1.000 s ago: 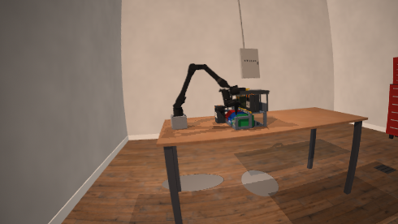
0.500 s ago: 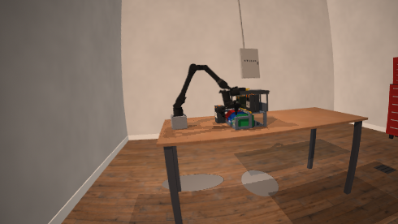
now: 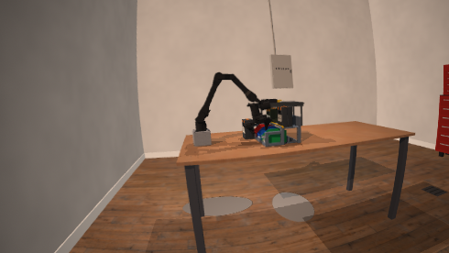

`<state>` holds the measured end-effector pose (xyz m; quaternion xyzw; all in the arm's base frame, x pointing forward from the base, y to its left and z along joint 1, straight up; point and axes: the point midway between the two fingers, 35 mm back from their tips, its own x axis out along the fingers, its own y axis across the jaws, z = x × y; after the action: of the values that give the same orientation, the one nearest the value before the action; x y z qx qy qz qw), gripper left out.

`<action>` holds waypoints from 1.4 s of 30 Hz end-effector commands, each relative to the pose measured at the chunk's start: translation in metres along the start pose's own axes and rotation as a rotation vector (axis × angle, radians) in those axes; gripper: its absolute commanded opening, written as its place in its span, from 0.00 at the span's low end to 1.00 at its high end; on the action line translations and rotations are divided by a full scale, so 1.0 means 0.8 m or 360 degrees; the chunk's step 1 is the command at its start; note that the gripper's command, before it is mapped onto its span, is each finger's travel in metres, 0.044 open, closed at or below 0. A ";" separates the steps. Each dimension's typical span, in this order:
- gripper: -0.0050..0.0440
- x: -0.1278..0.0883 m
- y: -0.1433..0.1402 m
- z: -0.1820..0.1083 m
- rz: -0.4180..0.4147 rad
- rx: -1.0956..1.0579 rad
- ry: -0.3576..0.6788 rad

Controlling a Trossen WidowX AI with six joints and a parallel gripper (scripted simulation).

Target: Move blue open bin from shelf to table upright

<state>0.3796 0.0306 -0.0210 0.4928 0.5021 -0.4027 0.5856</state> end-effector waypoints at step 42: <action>0.97 0.000 0.006 -0.001 0.0041 -0.0004 0.0003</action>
<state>0.3797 0.0312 -0.0289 0.4927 0.5020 -0.4019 0.5862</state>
